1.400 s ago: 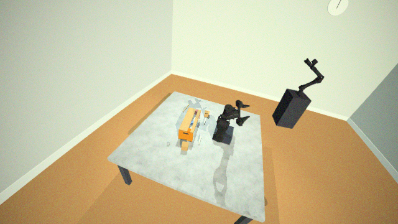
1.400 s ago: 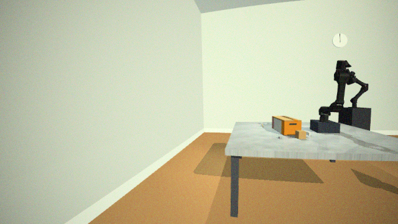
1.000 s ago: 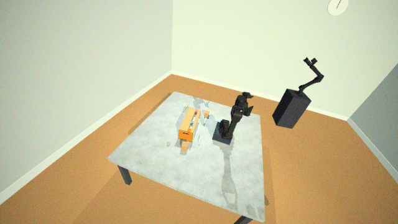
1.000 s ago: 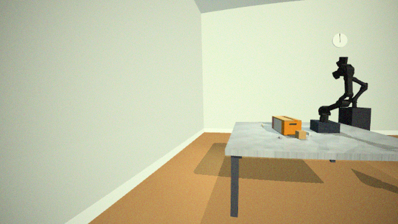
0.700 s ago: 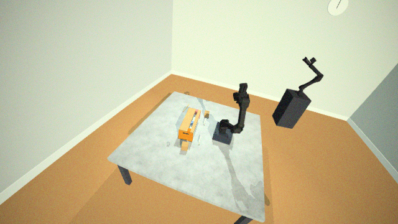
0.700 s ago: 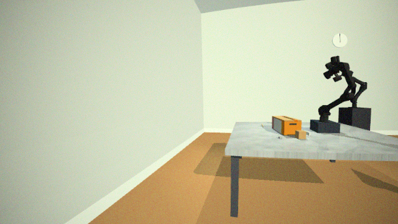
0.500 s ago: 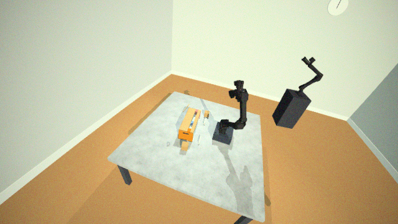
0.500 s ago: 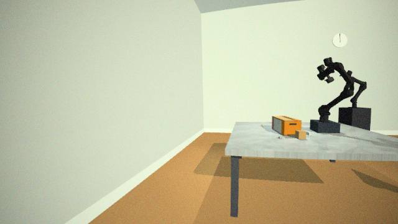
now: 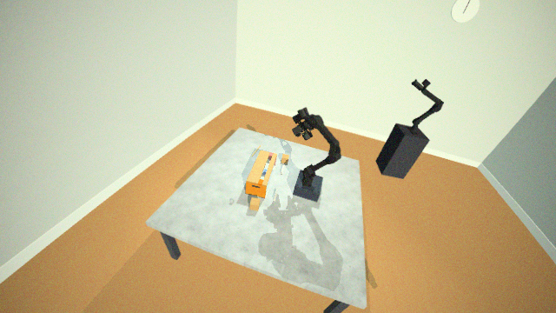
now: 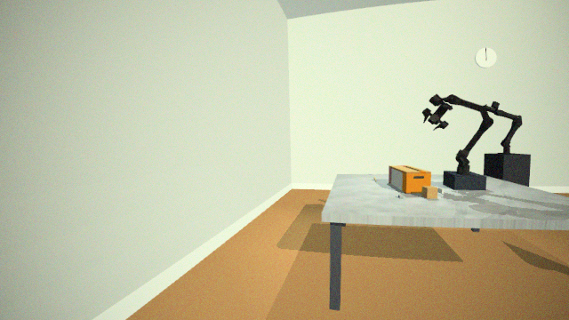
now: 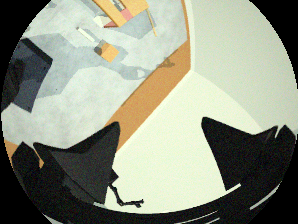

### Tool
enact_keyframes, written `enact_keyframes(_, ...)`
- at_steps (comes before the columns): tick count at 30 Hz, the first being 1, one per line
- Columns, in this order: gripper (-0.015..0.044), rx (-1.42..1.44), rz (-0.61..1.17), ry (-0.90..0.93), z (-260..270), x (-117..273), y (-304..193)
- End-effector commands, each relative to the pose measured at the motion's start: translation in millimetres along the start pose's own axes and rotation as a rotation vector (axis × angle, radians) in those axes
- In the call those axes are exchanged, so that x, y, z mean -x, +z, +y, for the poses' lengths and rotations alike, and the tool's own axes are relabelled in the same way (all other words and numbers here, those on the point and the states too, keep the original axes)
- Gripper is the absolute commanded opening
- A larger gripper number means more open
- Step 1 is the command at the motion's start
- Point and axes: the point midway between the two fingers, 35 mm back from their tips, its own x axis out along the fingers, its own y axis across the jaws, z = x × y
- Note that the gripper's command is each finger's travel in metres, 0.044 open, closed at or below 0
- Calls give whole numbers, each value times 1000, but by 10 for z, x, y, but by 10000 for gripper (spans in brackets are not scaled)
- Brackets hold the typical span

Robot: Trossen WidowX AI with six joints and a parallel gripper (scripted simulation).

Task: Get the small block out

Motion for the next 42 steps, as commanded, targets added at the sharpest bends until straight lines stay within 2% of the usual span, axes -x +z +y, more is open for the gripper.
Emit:
enact_keyframes(1, 400, 115, -150, 75, -25, -270, 692)
enact_keyframes(10, 400, 375, -344, 240, 355, -456, 2024)
enact_keyframes(19, 400, 670, -409, 408, 1252, -344, 3041)
enact_keyframes(22, 400, 712, -407, 429, 1404, -318, 3139)
enact_keyframes(42, 400, 712, -407, 429, 1505, -449, 3231)
